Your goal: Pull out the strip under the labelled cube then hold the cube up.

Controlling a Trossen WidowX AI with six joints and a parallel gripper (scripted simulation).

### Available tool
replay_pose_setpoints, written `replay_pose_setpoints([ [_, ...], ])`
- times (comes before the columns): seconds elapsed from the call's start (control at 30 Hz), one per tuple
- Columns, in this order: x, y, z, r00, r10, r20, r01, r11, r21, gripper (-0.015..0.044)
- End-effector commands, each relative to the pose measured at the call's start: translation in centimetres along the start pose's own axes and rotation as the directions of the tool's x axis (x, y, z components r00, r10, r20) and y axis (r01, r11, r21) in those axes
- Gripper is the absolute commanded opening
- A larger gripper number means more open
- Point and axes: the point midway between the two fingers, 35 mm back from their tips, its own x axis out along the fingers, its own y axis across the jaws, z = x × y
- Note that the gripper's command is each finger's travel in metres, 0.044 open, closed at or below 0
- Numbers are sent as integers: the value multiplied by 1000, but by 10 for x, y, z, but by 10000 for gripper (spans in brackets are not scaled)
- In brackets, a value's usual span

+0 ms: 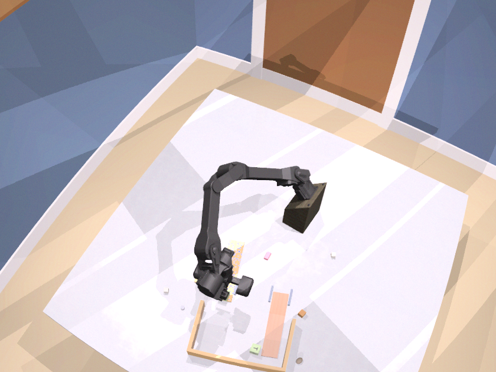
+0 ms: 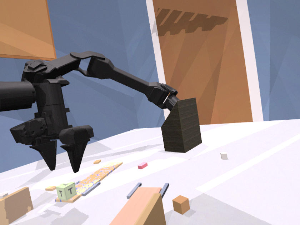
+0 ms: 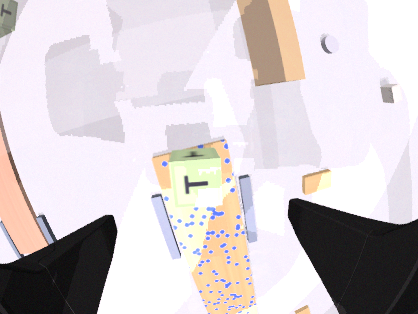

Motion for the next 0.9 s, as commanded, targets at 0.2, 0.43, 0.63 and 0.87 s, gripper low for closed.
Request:
replay_pose_setpoints([
  [0.2, 13, 2, 6, 1000, 1, -2, -1, 1000, 2, 250],
  [0.43, 24, 2, 6, 1000, 0, -2, 0, 1000, 2, 250],
  [0.63, 34, 1, 6, 1000, 0, -2, 0, 1000, 2, 250],
  [0.87, 45, 1, 5, 1000, -1, -2, 1, 1000, 2, 250],
])
